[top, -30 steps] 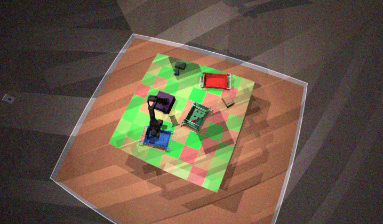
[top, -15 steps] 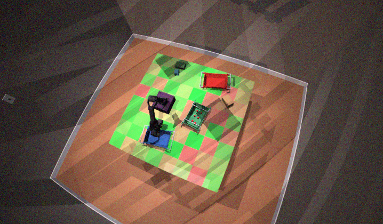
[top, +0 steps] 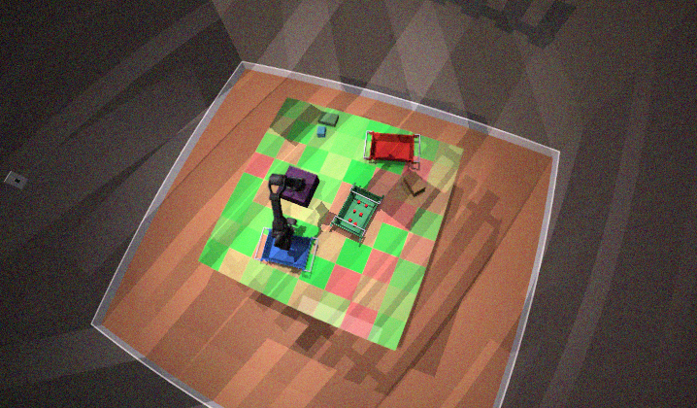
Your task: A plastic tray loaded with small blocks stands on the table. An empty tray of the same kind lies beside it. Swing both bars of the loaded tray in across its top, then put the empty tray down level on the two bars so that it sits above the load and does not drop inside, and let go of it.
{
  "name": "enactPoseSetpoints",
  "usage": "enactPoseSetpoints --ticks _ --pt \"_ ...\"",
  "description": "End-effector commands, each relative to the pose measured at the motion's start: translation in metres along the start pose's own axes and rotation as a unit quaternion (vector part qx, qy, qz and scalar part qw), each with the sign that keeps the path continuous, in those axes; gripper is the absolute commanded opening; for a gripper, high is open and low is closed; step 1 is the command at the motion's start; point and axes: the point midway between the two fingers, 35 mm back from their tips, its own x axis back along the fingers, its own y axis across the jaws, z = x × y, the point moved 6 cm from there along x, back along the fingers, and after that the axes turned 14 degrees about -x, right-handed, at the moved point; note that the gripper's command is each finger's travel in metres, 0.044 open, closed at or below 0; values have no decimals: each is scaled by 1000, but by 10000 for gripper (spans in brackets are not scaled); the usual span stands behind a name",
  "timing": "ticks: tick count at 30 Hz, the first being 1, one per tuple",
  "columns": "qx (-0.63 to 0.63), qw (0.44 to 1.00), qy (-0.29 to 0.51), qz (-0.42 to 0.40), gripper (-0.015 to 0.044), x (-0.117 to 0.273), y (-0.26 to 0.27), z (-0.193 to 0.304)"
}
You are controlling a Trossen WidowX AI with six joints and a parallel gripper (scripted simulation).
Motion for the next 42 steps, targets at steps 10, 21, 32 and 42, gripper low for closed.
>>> enactPoseSetpoints --ticks 10,21,32,42 --pt "-2 1000 1 5 55 -1 -1 0" --pt "-2 1000 1 5 0 25 2 1" --pt "-2 1000 1 4 0 80 0 0" --pt "-2 1000 1 4 0 80 0 0"
